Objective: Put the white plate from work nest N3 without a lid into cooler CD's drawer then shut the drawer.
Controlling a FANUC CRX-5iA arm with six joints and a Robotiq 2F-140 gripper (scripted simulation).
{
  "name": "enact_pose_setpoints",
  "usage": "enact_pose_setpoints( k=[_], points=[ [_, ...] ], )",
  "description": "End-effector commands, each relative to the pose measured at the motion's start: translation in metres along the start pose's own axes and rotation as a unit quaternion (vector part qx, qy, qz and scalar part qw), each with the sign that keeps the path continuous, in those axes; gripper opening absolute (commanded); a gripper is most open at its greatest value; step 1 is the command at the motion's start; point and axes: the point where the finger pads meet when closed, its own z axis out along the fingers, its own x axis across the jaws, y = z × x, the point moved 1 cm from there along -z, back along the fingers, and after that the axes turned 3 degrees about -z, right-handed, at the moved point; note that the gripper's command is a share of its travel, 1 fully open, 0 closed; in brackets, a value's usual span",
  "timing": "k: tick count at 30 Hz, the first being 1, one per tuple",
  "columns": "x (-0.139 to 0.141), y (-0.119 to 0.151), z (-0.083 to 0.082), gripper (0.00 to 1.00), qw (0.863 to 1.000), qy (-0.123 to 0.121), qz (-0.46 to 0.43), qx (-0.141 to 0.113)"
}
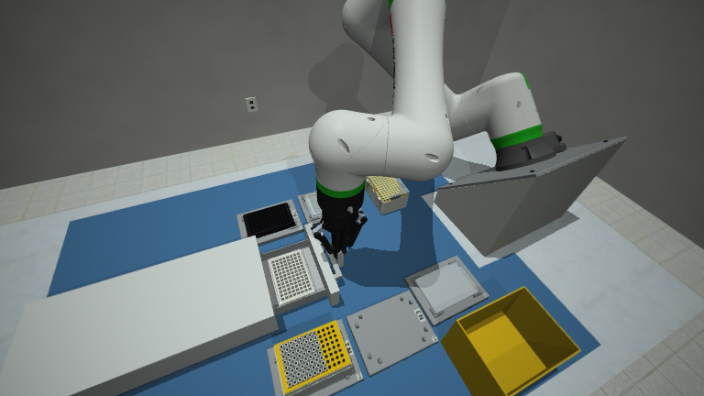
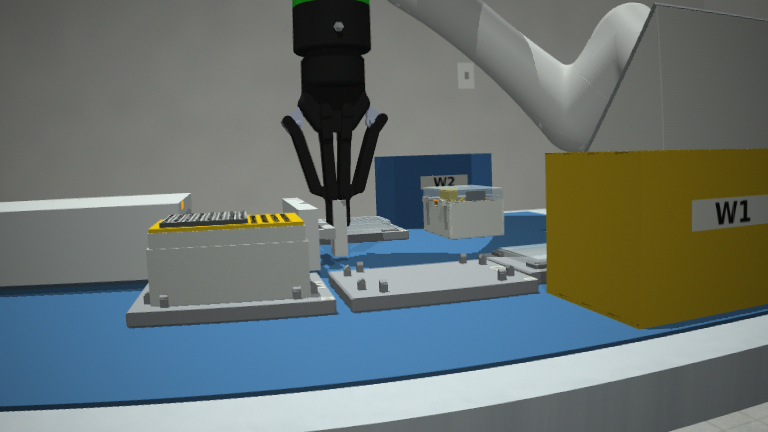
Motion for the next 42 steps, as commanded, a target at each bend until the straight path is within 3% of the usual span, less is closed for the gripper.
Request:
enact_pose_setpoints(
  k=[1,42],
  points=[
    [0.003,0.000,0.000,0.00,1.000,0.000,0.000,0.000],
    [0.053,0.003,0.000,0.00,1.000,0.000,0.000,0.000]
  ],
)
